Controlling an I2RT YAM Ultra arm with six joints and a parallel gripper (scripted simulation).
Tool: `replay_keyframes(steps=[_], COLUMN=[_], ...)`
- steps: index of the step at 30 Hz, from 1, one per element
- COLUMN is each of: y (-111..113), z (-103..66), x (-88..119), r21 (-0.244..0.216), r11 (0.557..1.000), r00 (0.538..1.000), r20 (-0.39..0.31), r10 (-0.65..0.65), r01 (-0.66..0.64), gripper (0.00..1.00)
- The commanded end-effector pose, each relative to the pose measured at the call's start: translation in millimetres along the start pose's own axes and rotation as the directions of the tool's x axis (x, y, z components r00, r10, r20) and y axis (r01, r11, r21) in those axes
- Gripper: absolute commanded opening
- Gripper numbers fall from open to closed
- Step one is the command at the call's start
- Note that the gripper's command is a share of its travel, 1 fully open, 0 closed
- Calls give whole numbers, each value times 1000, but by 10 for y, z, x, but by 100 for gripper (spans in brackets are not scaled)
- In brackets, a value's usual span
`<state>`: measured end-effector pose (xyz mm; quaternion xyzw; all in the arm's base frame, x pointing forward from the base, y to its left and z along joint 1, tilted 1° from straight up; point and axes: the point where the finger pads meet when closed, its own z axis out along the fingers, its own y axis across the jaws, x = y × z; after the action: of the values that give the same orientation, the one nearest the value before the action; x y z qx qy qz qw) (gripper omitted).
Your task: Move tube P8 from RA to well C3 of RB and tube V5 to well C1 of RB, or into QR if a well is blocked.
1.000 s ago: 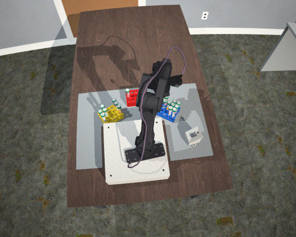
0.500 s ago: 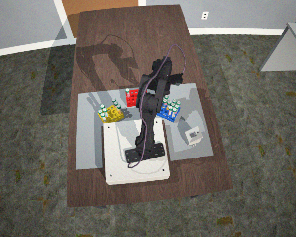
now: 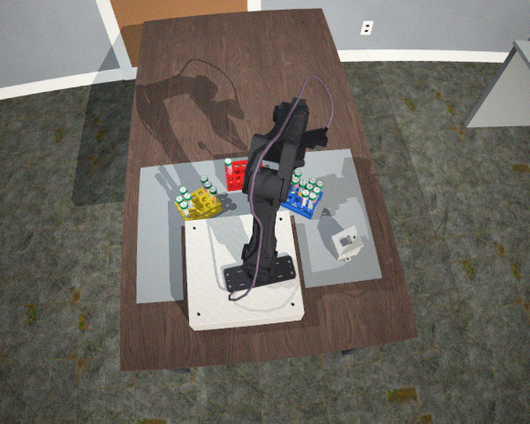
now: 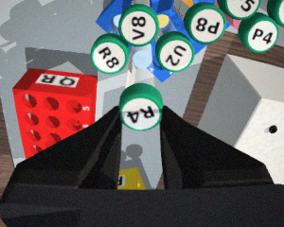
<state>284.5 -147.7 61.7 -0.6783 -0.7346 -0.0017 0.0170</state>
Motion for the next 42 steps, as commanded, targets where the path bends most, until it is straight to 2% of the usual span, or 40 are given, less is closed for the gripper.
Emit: replay_keyframes(steps=[1,27,42], y=[27,35,56], z=[-227,-467,-468], x=[-65,-25,-37], r21=[-40,-40,-40], r11=[999,999,999], r00=[1000,1000,1000], r20=[27,27,27], r10=[6,1,1], r01=[-5,0,1], gripper=[0,0,0])
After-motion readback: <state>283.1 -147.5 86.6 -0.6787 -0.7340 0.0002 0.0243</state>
